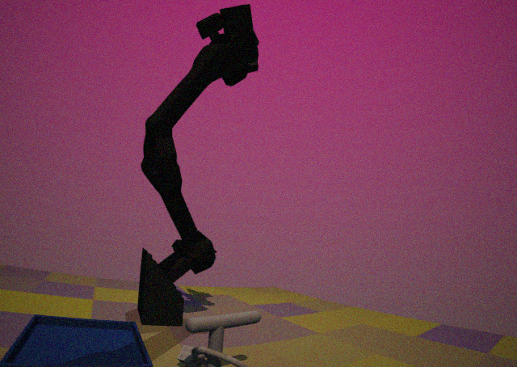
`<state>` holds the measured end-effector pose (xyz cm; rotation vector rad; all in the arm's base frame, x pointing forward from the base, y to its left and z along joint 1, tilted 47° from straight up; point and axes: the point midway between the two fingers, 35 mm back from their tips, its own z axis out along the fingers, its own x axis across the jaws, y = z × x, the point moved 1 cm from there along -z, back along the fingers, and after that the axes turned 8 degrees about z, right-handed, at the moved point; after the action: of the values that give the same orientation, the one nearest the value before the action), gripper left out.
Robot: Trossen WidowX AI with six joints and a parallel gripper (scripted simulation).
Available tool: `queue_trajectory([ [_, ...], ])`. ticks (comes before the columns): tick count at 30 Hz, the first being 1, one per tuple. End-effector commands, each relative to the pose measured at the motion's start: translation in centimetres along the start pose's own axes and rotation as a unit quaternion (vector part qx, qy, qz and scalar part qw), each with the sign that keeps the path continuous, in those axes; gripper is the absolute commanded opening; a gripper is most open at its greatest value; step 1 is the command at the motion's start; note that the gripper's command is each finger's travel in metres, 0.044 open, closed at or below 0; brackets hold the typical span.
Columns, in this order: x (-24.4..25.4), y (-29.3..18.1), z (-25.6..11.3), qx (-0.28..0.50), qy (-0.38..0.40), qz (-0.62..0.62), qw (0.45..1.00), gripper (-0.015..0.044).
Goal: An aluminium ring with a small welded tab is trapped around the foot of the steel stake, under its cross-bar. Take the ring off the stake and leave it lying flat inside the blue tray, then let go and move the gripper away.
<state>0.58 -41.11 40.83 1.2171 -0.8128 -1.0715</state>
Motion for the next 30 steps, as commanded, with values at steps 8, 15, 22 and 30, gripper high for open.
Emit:
queue_trajectory([
  [8,-1.7,0.6,1.8,-0.012,-0.028,0.019,0.999,0.0200],
  [15,-5.2,2.1,4.7,-0.023,-0.074,0.032,0.996,0.0200],
  [22,-9.7,3.8,7.1,-0.026,-0.122,0.034,0.992,0.0200],
  [30,-13.5,5.0,8.5,-0.028,-0.160,0.035,0.986,0.0200],
])
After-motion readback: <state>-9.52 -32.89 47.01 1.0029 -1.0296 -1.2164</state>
